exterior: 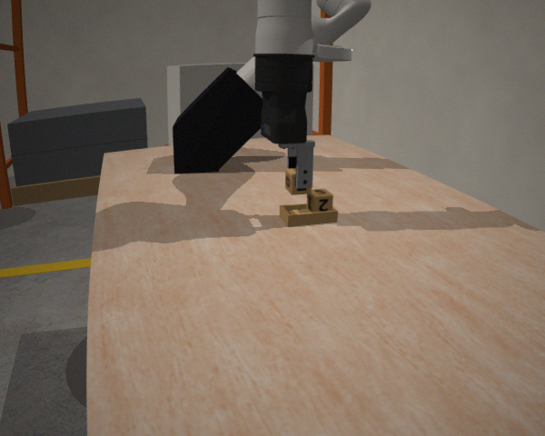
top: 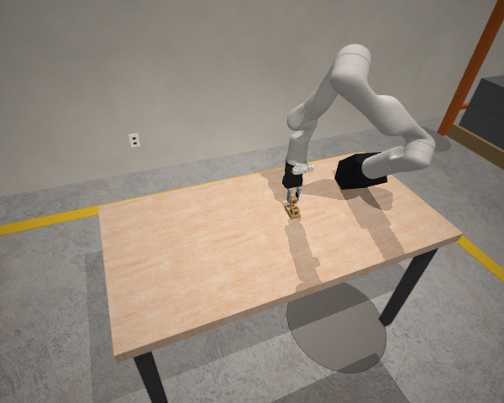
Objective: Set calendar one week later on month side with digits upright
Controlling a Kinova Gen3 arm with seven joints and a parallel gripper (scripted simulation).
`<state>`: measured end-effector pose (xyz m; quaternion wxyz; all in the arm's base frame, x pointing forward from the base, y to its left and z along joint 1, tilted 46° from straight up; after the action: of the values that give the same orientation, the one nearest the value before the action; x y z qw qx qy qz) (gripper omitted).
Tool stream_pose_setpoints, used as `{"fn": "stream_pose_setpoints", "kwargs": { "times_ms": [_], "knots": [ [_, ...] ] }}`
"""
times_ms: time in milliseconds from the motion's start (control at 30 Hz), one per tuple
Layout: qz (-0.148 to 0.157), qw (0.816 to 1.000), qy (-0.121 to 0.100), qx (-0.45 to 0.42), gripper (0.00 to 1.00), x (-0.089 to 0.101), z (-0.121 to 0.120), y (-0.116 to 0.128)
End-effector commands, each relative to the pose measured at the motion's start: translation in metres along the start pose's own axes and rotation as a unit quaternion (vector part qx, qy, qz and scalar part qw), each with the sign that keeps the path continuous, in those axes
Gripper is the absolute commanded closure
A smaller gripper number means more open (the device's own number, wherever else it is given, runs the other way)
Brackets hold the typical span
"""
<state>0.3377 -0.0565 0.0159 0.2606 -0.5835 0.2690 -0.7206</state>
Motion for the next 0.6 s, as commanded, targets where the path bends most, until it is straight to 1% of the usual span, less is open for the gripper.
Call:
{"fn": "stream_pose_setpoints", "kwargs": {
  "times_ms": [0,567],
  "knots": [
    [-0.002,1.0,0.001,0.005,0.43,-0.003,0.001,0.001],
    [-0.002,1.0,0.0,0.005,0.43,-0.015,0.0,0.0]
  ]
}}
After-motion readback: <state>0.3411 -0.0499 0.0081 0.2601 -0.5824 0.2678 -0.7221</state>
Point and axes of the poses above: the point where the finger pads meet when closed, its own x axis back along the fingers, its own z axis across the jaws, y = z × x, the point moved 8 cm from there along x, back along the fingers, and after that the axes turned 7 degrees about x, right-handed, at the moved point
